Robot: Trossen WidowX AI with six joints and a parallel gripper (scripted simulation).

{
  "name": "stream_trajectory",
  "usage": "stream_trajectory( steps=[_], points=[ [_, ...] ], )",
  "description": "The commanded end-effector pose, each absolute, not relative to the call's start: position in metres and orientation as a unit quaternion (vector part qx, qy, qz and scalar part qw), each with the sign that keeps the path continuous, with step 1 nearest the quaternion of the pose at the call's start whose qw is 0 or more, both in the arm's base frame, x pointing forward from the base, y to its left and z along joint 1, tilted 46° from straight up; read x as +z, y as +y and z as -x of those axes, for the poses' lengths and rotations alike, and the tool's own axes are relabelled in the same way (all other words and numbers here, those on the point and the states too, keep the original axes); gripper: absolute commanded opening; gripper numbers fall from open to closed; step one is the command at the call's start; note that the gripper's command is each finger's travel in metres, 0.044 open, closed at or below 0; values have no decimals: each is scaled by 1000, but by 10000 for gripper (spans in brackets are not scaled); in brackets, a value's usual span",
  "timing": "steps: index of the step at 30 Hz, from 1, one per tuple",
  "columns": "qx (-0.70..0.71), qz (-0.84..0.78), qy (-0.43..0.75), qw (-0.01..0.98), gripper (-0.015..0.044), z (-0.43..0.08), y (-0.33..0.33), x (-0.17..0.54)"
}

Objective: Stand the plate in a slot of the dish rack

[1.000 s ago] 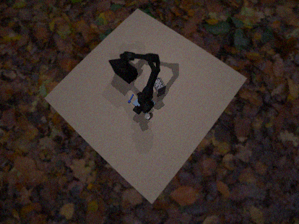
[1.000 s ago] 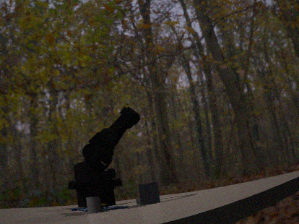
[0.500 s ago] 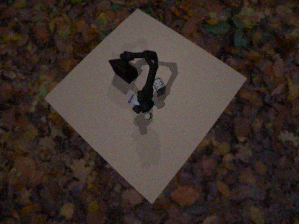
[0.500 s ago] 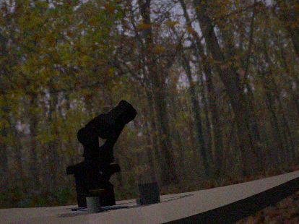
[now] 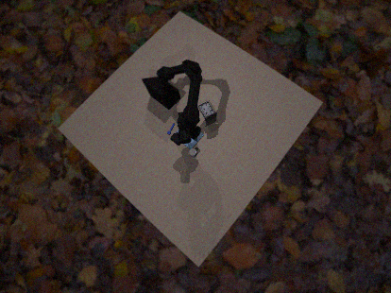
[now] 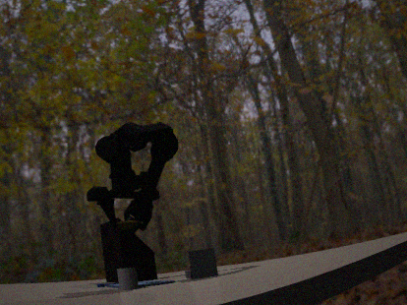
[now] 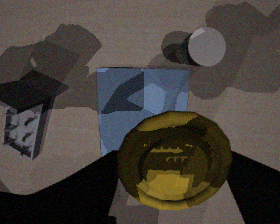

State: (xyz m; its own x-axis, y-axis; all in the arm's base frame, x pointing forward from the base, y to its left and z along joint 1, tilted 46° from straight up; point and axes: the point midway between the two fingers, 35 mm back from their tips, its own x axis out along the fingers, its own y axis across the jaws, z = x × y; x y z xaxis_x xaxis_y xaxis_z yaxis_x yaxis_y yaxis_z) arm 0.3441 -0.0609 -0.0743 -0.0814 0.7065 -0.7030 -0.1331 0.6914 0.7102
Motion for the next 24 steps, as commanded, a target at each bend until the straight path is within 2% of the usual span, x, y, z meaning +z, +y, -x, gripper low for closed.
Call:
stream_trajectory(
  steps=[1, 7, 24],
  points=[
    [327, -216, 658, 643, 0, -345, -78, -58],
    [320, -223, 662, 641, 0, -346, -78, -52],
    [114, -395, 726, 552, 0, -329, -25, 22]
  ],
)
